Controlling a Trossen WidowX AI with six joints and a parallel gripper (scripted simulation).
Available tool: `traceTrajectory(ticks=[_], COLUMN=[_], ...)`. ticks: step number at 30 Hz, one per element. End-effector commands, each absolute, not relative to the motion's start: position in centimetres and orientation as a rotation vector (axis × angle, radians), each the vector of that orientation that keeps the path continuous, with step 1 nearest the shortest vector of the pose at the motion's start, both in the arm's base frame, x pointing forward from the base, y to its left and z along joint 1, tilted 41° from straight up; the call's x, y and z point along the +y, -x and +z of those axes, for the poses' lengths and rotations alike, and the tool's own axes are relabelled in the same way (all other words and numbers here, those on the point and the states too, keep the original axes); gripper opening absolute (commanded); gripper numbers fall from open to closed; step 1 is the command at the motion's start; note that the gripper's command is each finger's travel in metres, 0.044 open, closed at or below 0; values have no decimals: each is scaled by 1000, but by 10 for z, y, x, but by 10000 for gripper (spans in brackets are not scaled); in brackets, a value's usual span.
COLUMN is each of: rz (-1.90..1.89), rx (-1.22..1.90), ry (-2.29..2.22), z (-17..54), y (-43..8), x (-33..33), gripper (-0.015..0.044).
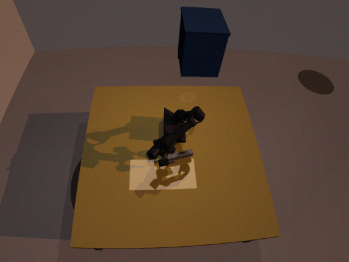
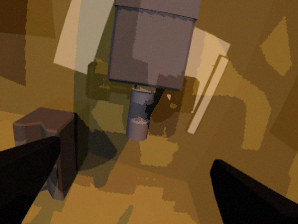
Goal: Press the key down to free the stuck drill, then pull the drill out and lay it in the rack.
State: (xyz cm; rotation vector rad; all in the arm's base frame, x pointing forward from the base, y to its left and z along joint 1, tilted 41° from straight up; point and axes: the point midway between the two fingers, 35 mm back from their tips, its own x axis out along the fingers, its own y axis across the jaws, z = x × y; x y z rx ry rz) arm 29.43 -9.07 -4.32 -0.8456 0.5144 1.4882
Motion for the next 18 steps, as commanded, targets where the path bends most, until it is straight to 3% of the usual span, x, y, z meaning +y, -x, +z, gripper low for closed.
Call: traceTrajectory(ticks=[1, 18], rz=[1495, 1494], rx=[514, 514], ry=[848, 848], z=[-45, -58], y=[-293, -294], x=[-90, -70], gripper=[440, 440])
